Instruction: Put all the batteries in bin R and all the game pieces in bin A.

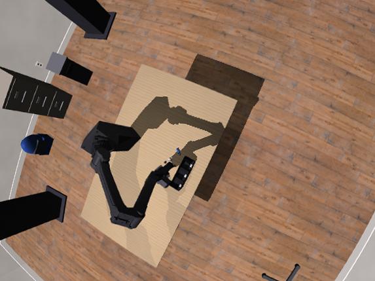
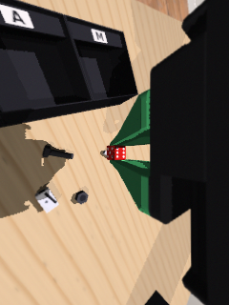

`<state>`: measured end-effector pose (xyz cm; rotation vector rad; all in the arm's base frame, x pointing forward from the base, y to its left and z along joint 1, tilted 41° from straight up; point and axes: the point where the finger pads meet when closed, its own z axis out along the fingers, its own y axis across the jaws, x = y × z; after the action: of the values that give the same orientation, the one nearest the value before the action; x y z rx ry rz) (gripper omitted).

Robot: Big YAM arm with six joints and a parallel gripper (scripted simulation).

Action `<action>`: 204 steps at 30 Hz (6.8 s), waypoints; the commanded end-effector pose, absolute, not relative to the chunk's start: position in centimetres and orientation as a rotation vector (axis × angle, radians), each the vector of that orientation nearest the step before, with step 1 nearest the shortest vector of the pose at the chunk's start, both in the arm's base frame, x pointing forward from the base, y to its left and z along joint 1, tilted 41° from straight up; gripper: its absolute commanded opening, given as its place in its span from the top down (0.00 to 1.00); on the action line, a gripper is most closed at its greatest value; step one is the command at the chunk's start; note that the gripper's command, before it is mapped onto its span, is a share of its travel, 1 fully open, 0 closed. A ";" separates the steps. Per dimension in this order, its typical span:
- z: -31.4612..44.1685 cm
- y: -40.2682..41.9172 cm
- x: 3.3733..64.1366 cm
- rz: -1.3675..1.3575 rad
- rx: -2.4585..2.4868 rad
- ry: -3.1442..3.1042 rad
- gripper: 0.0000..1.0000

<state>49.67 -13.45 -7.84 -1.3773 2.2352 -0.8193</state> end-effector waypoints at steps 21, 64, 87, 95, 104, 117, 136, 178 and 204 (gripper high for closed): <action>-5.6 -12.3 50.6 -0.831 -1.365 2.208 0.90; -3.3 -10.7 58.5 -0.956 -1.841 1.980 0.90; -4.1 -11.9 61.2 -0.971 -1.828 1.971 0.90; -5.4 -11.8 60.8 -0.951 -1.841 1.984 0.90; -5.9 -11.9 60.2 -0.952 -1.842 1.985 0.71; -6.2 -11.9 60.0 -0.950 -1.844 1.986 0.71; -4.4 -11.3 60.0 -0.959 -1.834 1.974 0.71; -1.6 -9.6 57.4 -0.953 -1.841 1.973 0.71; -0.7 -8.9 58.0 -0.957 -1.837 1.959 0.71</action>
<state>57.20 -9.97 -2.26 -1.8473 1.9871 -0.9439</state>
